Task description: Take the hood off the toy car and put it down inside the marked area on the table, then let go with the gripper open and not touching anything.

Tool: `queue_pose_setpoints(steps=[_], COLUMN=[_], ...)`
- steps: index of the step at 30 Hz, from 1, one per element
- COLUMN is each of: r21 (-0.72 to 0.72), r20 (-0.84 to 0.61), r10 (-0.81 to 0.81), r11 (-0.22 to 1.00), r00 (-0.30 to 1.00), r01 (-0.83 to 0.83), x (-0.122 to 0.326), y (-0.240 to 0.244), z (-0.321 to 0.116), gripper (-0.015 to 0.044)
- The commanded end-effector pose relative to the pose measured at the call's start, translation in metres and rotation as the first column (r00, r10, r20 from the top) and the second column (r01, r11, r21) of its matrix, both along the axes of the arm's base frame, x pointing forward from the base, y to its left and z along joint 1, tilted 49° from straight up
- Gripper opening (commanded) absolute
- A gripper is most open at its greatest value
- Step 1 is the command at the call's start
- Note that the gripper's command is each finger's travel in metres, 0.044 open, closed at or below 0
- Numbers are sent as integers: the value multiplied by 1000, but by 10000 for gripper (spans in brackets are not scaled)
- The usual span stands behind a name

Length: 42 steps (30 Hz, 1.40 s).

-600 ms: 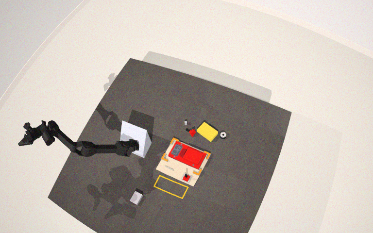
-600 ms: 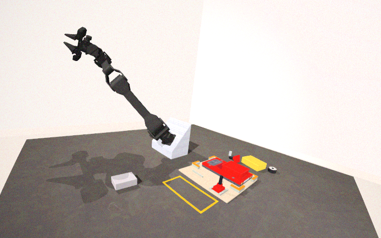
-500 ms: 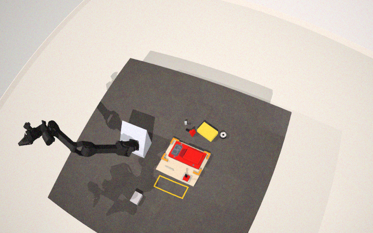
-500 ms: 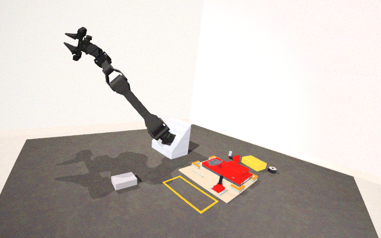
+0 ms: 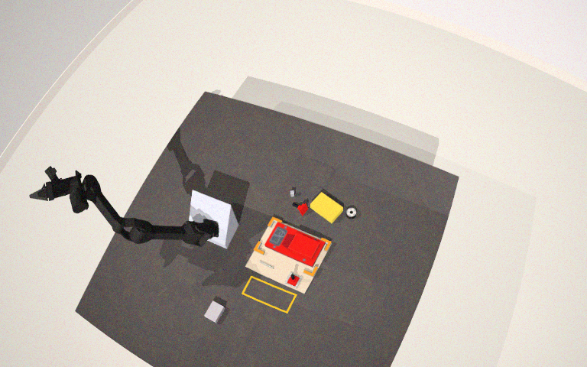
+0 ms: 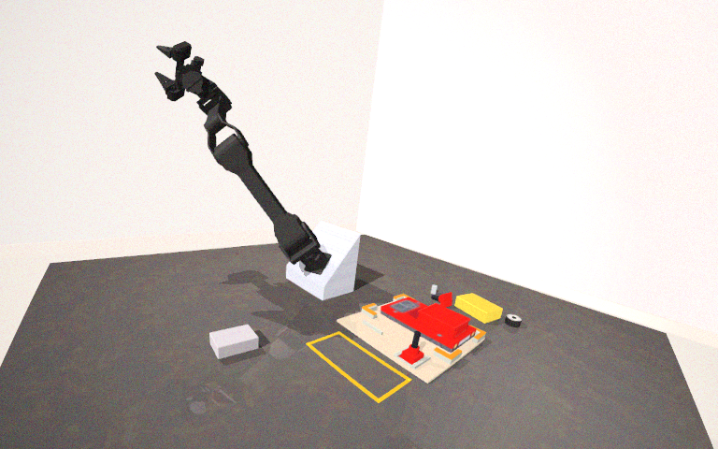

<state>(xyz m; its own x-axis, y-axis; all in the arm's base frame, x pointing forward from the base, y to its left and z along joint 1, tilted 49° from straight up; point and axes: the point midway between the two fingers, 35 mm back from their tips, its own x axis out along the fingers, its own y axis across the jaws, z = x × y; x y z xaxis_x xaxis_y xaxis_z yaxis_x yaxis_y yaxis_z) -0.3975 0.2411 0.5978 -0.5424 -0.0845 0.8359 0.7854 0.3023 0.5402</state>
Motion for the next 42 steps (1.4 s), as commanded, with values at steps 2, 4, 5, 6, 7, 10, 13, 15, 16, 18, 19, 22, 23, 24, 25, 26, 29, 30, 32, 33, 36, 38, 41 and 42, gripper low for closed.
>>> queue_pose_setpoints(steps=[2, 4, 5, 6, 7, 10, 13, 15, 16, 18, 19, 22, 23, 24, 25, 26, 29, 30, 32, 33, 36, 38, 41, 42], r21=[-36, -55, -66, -76, -85, -111, -134, -147, -153, -163, -167, -177, -178, -178, -178, -177, -172, -169, -162, -161, -157, -152, -143, -139], r20=[32, 55, 68, 82, 96, 139, 185, 217, 234, 267, 284, 336, 352, 368, 384, 400, 447, 463, 494, 510, 554, 583, 625, 639], r10=[-81, -128, -154, -179, -204, -277, -346, -391, -412, -452, -472, -525, -542, -557, -572, -587, -624, -635, -654, -659, -670, -673, -673, -671], r11=[996, 990, 985, 980, 974, 950, 918, 893, 879, 849, 833, 780, 762, 743, 724, 705, 643, 622, 578, 558, 500, 460, 399, 379], r00=[996, 990, 986, 980, 974, 951, 920, 895, 881, 851, 835, 782, 763, 744, 725, 704, 641, 618, 573, 553, 494, 455, 395, 375], r01=[82, 131, 158, 185, 212, 293, 373, 425, 451, 502, 527, 600, 623, 645, 666, 687, 746, 765, 800, 814, 852, 875, 906, 915], x=[4, 6, 7, 8, 10, 16, 25, 31, 35, 43, 48, 63, 68, 74, 80, 86, 105, 111, 125, 132, 154, 169, 193, 201], y=[31, 48, 58, 67, 77, 105, 133, 152, 161, 180, 189, 215, 223, 231, 239, 247, 269, 276, 290, 296, 314, 325, 341, 345], z=[-10, -16, -19, -22, -26, -37, -49, -58, -62, -71, -76, -91, -95, -100, -105, -110, -124, -129, -139, -145, -163, -174, -192, -198], gripper=[440, 440, 440, 440, 440, 440, 440, 440, 440, 440, 440, 440, 440, 440, 440, 440, 440, 440, 440, 440, 440, 440, 440, 440])
